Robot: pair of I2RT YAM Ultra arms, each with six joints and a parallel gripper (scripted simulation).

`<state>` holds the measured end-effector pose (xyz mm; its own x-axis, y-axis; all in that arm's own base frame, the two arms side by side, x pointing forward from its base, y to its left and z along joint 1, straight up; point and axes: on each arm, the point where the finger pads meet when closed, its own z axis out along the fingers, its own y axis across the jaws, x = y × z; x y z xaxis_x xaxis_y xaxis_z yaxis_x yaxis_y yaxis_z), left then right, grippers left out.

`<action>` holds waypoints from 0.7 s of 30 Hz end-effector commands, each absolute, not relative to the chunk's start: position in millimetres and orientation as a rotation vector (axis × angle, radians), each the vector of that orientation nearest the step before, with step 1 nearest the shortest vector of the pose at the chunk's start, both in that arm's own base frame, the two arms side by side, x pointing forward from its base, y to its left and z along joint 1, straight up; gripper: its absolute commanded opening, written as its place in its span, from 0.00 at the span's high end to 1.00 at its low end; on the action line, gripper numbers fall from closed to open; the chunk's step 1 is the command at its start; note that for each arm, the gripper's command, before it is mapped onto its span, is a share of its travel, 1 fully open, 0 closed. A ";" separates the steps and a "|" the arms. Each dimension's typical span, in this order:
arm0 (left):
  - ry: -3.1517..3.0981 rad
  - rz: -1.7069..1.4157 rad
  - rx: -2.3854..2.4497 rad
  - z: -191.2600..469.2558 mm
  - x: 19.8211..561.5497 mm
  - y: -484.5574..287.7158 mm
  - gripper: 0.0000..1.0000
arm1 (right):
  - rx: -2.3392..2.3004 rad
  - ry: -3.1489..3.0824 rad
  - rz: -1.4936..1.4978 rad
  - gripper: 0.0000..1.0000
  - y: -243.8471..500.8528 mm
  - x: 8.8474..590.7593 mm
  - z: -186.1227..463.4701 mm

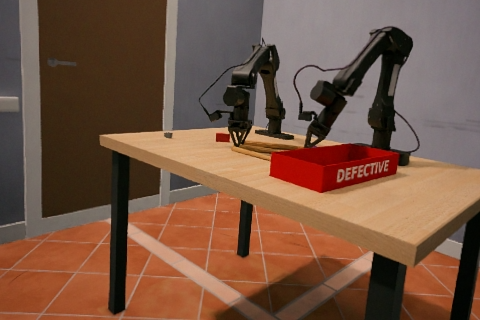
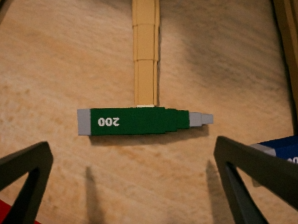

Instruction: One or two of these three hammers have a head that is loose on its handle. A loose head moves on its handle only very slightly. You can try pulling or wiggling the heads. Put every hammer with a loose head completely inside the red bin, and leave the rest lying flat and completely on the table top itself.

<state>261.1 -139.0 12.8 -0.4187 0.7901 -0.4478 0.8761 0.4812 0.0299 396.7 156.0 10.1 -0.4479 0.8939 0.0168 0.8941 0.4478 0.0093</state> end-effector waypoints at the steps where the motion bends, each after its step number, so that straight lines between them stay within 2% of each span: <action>1: 2.287 -0.295 1.376 22.2 267.2 -142.0 0.00 | -1.675 -2.685 -0.021 0.48 147.0 399.8 16.9; 19: 2.287 -0.295 1.376 22.2 267.2 -142.0 0.00 | -1.689 -2.704 -0.070 0.48 149.8 401.5 53.6; 21: 2.287 -0.295 1.376 22.2 267.2 -142.0 0.00 | -1.689 -2.694 -0.079 0.26 149.3 401.8 57.0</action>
<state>261.1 -139.1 12.9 -0.4182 0.7902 -0.4479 0.8763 0.4808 0.0300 397.3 150.5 34.6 -0.4432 0.8964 -0.0007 0.8959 0.4429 0.0358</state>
